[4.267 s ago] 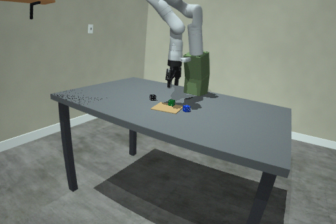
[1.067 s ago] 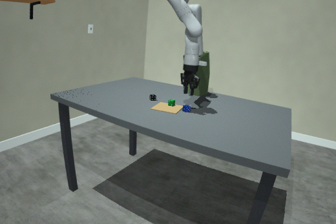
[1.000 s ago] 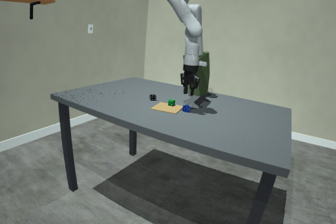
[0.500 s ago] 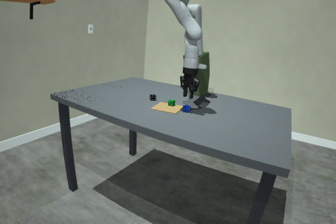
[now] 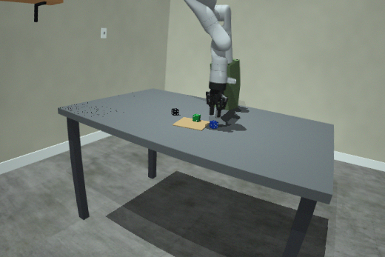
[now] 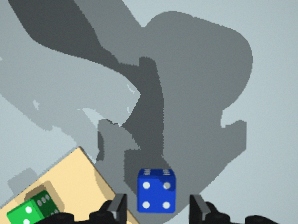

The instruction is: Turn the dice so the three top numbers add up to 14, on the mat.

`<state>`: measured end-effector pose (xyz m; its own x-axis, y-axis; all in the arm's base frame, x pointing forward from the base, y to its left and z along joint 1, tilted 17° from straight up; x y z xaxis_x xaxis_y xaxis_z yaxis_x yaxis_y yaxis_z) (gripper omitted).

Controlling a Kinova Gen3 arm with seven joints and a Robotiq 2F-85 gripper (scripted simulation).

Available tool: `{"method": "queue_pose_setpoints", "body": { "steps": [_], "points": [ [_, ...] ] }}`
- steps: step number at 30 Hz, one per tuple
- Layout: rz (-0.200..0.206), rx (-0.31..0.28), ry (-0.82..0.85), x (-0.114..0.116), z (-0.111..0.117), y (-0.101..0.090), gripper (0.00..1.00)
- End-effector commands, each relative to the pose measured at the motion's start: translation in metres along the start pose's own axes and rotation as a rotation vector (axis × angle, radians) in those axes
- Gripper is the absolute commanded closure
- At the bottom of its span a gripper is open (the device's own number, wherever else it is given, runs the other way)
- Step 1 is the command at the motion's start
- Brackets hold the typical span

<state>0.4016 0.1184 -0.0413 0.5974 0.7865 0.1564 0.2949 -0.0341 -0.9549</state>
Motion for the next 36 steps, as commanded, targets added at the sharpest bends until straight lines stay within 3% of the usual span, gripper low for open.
{"method": "queue_pose_setpoints", "body": {
  "steps": [1, 36],
  "points": [
    [0.004, 0.004, 0.001, -0.0012, 0.0017, 0.005, 0.54],
    [0.004, 0.004, 0.001, -0.001, 0.0013, 0.0138, 0.54]
  ]
}}
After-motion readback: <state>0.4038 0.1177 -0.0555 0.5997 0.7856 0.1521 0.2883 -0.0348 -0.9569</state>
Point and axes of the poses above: the point where the finger pads meet when closed, its own y axis out along the fingers, its own x axis across the jaws, z = x × y, the point moved 6 cm from there along -y, back along the fingers, and after that the axes turned 9 degrees about y, right-handed, at the moved point
